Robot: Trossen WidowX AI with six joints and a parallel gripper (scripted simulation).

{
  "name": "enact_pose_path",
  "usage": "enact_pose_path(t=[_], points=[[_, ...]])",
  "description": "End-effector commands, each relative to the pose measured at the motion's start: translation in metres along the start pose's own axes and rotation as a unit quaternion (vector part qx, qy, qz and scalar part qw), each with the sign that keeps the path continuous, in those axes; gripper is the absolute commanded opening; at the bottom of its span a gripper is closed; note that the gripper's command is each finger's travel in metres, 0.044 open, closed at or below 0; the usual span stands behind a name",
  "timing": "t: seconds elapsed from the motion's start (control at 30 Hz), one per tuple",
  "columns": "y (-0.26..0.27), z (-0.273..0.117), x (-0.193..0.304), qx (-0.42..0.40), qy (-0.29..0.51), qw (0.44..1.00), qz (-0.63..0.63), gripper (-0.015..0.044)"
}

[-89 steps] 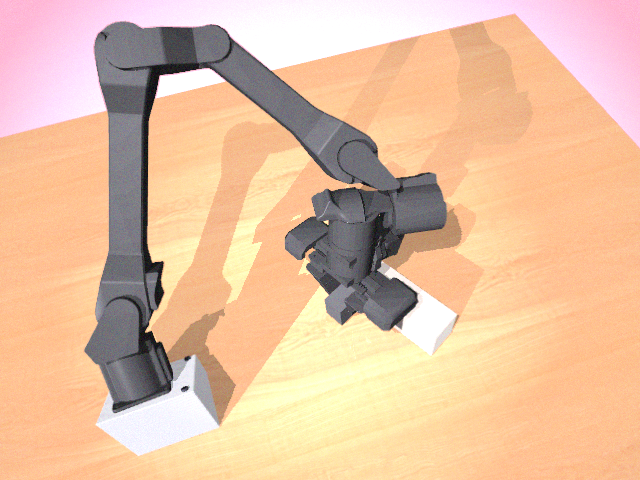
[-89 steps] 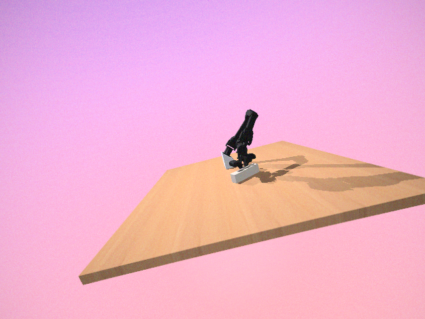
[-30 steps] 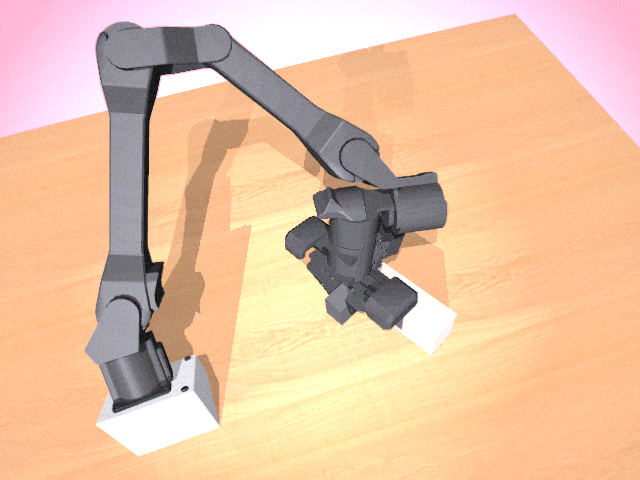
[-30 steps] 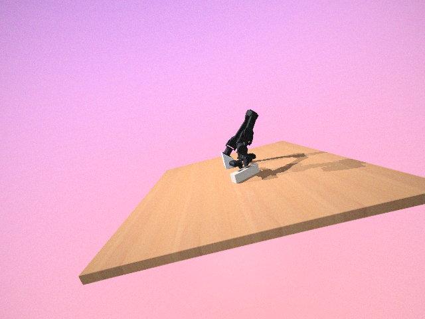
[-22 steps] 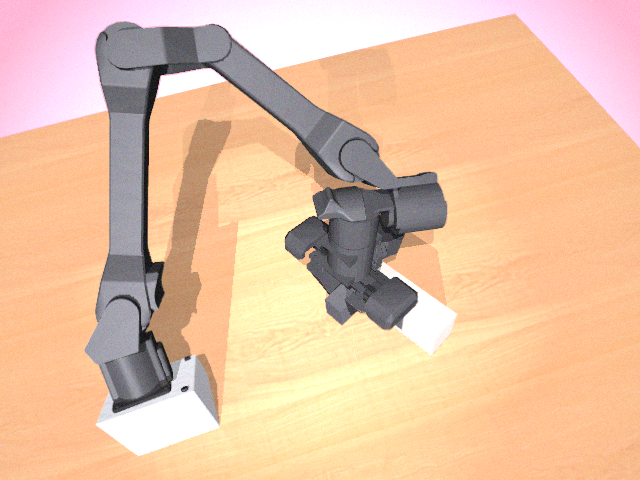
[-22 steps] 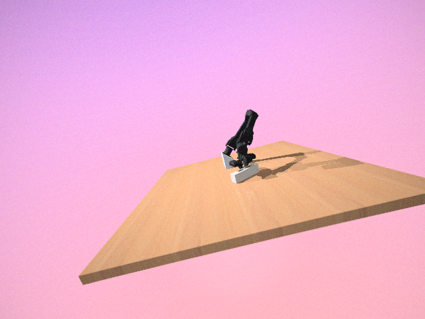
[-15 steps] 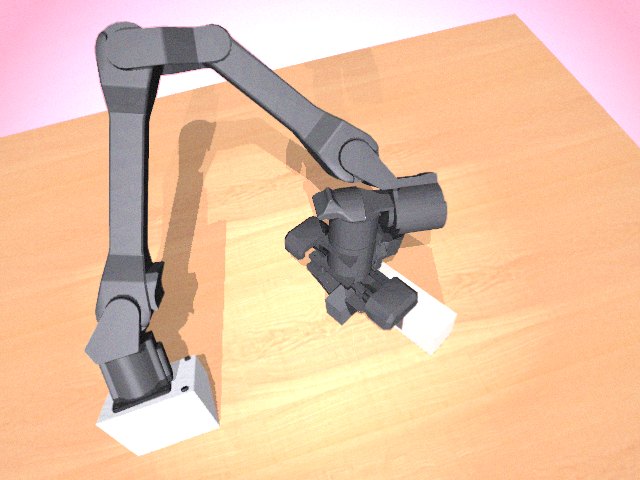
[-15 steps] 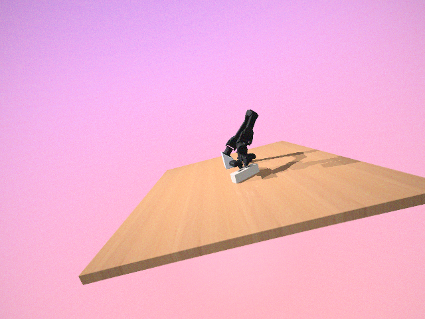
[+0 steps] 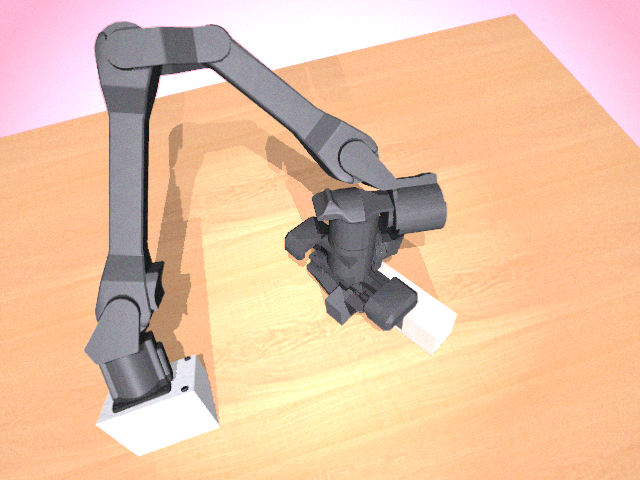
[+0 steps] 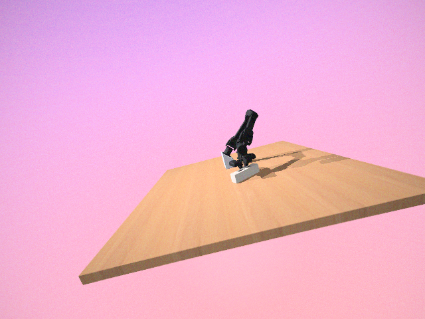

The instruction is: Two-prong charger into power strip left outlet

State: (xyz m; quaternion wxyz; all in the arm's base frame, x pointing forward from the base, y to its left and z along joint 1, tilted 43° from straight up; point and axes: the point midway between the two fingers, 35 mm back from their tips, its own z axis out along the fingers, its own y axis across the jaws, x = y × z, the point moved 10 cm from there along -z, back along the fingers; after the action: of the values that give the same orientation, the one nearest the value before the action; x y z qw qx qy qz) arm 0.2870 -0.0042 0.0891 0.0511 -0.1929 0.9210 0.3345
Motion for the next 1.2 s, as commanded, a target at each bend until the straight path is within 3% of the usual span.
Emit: enact_pose_path(t=[0.0, 1.17], points=[[0.0009, -0.0045, -0.0057, 0.000, -0.020, 1.000, -0.012, 0.0000], [-0.0004, -0.0002, 0.0004, -0.001, -0.002, 1.000, -0.004, 0.0000]])
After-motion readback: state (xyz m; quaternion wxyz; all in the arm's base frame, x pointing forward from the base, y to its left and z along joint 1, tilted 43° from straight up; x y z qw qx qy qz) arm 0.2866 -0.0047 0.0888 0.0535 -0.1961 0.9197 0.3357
